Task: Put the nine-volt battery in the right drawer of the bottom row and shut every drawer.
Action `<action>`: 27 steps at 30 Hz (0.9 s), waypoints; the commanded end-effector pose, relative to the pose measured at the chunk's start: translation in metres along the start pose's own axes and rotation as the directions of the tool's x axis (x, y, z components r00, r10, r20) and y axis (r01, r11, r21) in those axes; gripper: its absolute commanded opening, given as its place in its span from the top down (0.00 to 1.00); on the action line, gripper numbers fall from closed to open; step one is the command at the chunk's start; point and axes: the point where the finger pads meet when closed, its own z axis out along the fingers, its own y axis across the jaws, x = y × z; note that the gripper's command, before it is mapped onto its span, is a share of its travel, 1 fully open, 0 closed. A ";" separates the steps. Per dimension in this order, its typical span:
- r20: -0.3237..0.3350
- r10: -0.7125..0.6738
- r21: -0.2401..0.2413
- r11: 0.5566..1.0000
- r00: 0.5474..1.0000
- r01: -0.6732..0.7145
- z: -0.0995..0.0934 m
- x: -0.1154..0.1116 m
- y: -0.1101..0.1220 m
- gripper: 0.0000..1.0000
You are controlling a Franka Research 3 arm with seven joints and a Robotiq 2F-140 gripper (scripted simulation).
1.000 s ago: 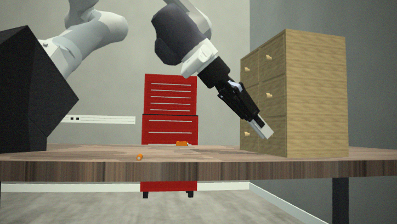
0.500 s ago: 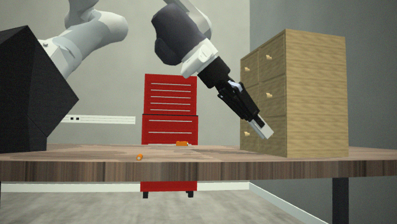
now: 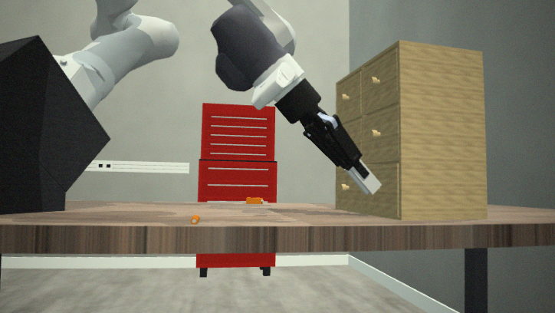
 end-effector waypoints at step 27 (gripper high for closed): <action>-0.008 0.029 0.010 1.000 1.000 -0.029 -0.022 0.024 -0.001 0.83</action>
